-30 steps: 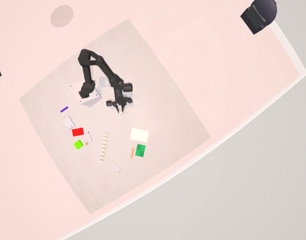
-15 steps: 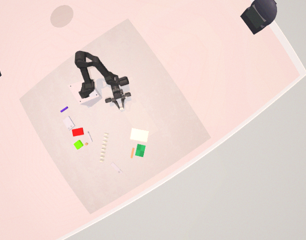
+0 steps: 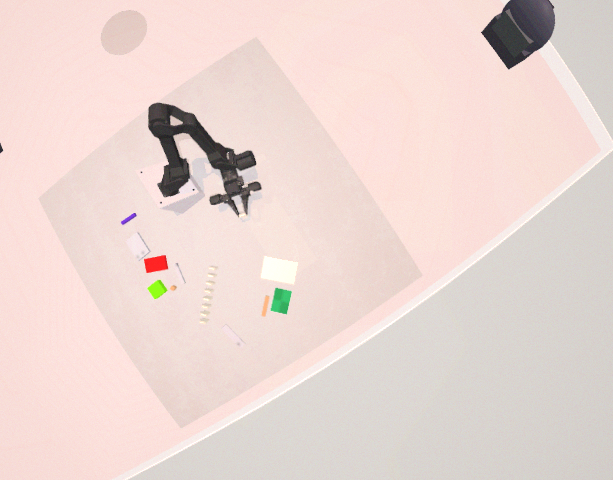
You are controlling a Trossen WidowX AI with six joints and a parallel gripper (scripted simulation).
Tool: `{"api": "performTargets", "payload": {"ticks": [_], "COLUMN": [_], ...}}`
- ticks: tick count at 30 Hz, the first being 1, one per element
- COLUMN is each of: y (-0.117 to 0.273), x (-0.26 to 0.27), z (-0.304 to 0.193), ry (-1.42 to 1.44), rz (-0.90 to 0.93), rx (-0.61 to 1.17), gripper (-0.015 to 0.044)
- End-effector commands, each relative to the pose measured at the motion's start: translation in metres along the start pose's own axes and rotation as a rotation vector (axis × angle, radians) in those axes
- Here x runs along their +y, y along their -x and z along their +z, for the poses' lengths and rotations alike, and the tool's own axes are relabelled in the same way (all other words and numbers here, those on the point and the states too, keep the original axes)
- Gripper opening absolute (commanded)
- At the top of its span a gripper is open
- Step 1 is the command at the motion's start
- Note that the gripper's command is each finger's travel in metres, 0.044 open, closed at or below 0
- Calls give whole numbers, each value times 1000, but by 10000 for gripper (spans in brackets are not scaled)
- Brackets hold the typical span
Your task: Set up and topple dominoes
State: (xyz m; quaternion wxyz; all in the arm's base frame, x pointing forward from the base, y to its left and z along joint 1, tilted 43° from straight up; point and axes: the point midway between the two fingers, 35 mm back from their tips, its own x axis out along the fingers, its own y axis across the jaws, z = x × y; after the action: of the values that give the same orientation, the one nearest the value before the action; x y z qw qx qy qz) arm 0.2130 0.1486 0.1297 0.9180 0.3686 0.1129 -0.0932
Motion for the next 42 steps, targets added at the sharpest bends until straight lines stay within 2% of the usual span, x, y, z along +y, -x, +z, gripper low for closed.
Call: {"api": "performTargets", "payload": {"ticks": [1,8,42], "y": [0,-1,-14], "x": [0,1,5], "z": [1,-2,-85], "ry": [-7,-7,0], "rz": [0,0,-3], "rx": [-4,-4,3], "gripper": [107,107,107]}}
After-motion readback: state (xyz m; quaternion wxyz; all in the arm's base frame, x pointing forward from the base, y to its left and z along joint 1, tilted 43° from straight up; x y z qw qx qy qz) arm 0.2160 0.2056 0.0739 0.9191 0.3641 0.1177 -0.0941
